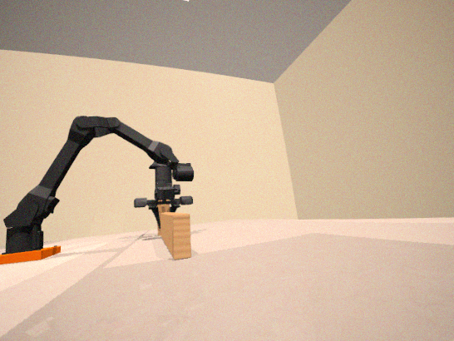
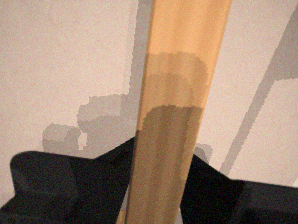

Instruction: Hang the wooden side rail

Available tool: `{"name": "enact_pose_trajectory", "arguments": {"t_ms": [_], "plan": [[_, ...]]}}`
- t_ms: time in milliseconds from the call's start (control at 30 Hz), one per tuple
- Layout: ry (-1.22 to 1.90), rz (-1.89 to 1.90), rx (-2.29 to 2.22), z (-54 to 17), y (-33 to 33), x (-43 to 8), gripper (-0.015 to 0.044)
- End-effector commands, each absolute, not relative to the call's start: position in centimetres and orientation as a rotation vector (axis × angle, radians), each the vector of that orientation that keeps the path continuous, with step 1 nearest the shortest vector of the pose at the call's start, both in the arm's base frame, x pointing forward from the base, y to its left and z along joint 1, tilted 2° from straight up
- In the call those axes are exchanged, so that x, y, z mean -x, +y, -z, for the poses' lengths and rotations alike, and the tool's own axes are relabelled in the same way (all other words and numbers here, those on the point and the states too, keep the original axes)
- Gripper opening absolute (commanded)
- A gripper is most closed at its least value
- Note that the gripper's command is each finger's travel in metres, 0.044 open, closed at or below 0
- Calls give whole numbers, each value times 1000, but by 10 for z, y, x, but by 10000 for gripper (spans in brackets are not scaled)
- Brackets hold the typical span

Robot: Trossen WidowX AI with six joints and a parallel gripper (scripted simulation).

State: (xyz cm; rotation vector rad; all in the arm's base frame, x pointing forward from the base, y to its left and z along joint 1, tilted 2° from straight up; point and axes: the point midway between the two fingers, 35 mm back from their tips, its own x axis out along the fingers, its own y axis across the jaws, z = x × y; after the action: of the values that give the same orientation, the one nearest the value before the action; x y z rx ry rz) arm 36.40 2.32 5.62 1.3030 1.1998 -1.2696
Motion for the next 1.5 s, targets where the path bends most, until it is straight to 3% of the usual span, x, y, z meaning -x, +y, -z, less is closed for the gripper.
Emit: {"name": "enact_pose_trajectory", "arguments": {"t_ms": [0, 1467], "plan": [[1186, 1245, -1305, -63, 23, -369, 0], [1186, 1245, -1305, -71, 23, -369, 0]]}}
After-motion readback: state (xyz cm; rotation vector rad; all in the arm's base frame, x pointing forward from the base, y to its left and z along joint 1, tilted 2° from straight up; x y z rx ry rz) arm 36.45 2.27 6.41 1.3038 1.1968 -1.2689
